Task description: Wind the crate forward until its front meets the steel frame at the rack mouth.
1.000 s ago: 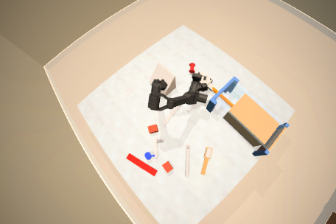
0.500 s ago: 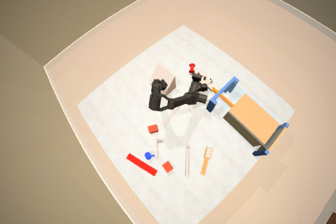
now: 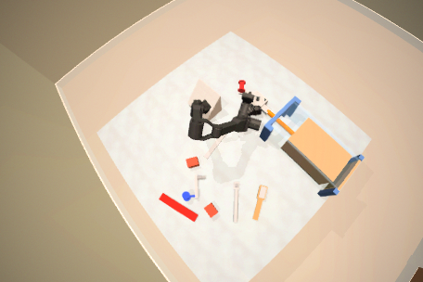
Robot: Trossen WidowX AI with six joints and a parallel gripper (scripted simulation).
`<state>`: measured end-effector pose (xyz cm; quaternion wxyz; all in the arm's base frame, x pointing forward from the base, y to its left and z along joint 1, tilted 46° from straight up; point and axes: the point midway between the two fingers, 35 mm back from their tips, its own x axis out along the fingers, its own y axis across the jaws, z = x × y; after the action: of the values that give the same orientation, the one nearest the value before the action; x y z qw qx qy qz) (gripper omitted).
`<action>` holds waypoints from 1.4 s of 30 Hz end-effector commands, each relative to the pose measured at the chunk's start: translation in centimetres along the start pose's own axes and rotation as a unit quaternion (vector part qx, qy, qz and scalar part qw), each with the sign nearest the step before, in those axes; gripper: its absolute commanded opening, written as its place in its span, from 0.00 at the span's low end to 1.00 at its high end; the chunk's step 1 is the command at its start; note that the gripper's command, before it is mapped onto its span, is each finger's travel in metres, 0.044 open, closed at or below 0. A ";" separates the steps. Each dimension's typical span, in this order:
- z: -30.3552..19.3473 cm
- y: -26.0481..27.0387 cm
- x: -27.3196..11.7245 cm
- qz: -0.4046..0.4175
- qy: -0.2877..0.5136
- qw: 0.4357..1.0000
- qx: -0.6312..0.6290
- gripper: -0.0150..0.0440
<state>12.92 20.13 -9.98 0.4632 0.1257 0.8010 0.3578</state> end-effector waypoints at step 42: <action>0.0 -1.0 0.1 0.001 0.001 1.000 -0.001 0.25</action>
<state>12.99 19.47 -10.67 0.4626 0.1253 0.8025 0.3554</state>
